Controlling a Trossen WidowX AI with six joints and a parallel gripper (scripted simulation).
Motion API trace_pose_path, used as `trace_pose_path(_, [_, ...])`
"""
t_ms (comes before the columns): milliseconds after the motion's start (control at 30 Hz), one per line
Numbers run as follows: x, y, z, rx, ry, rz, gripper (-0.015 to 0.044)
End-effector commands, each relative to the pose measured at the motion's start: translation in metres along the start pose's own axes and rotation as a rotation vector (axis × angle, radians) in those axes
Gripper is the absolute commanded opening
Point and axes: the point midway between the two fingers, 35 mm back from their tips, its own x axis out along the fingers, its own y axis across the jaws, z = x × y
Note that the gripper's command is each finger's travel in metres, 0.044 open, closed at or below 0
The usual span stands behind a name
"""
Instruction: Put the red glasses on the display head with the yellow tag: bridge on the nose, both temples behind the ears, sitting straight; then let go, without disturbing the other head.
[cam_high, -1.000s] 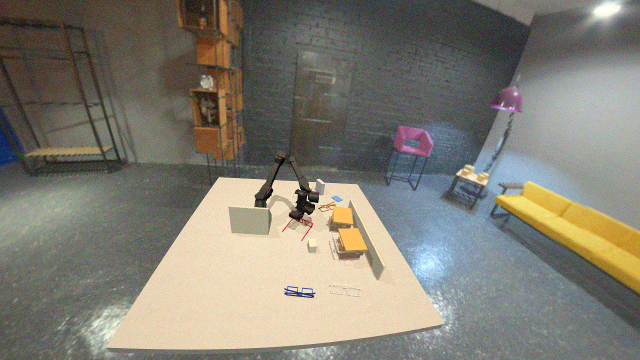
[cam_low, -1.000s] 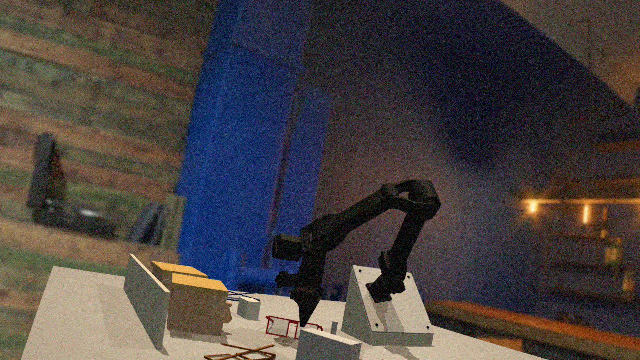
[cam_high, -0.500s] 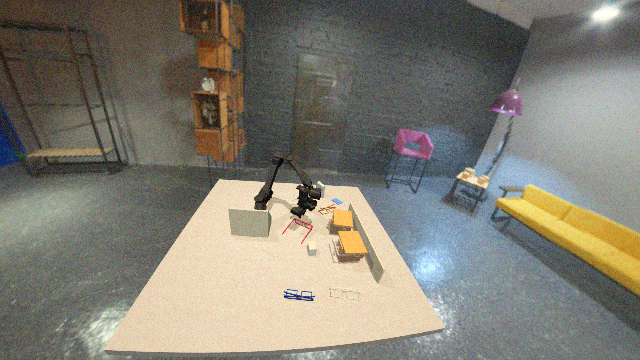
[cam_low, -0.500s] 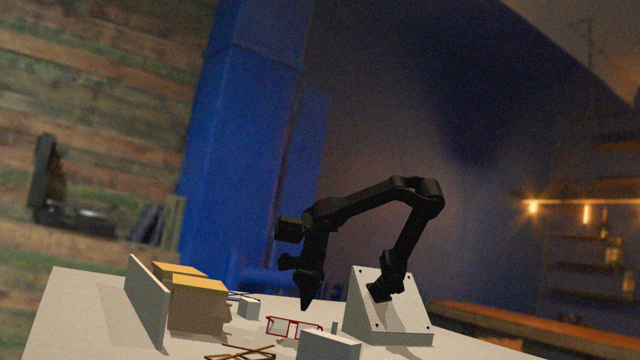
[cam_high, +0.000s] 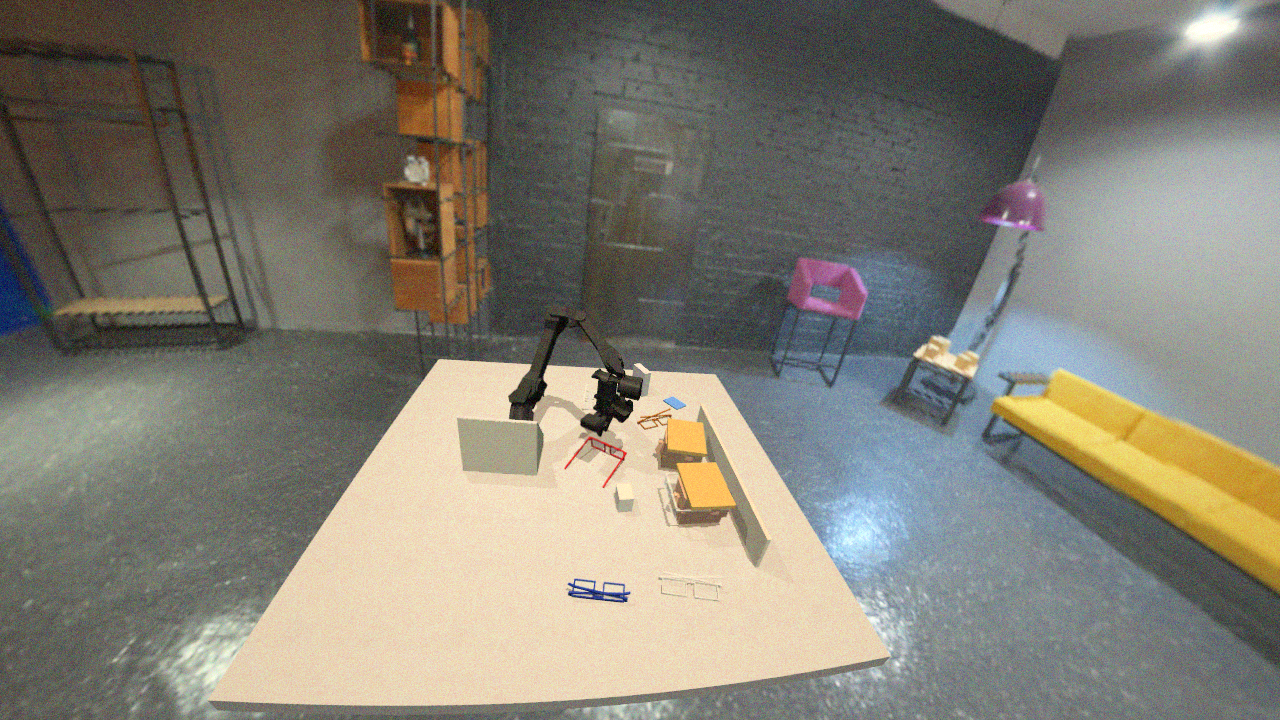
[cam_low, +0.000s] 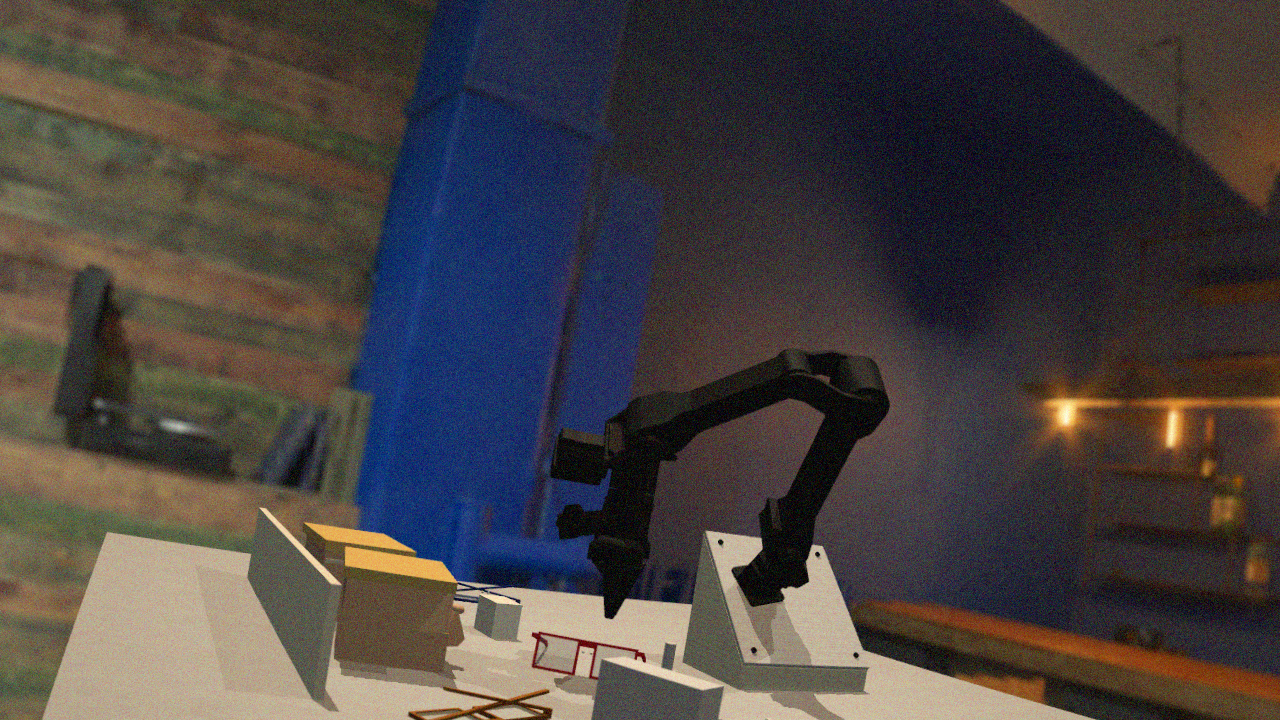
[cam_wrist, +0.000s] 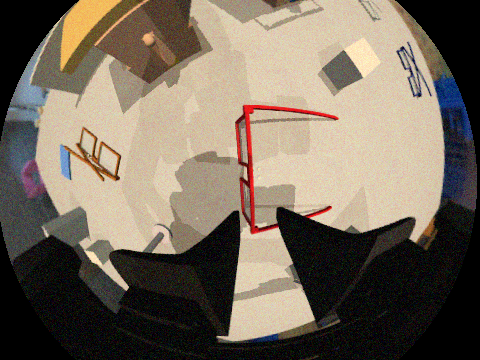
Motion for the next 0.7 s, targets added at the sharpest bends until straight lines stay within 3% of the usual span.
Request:
trace_pose_path(0, [0.001, -0.001, -0.001, -0.001, 0.003, -0.004, 0.014])
trace_pose_path(667, [0.031, -0.001, 0.001, -0.001, 0.001, -0.006, 0.014])
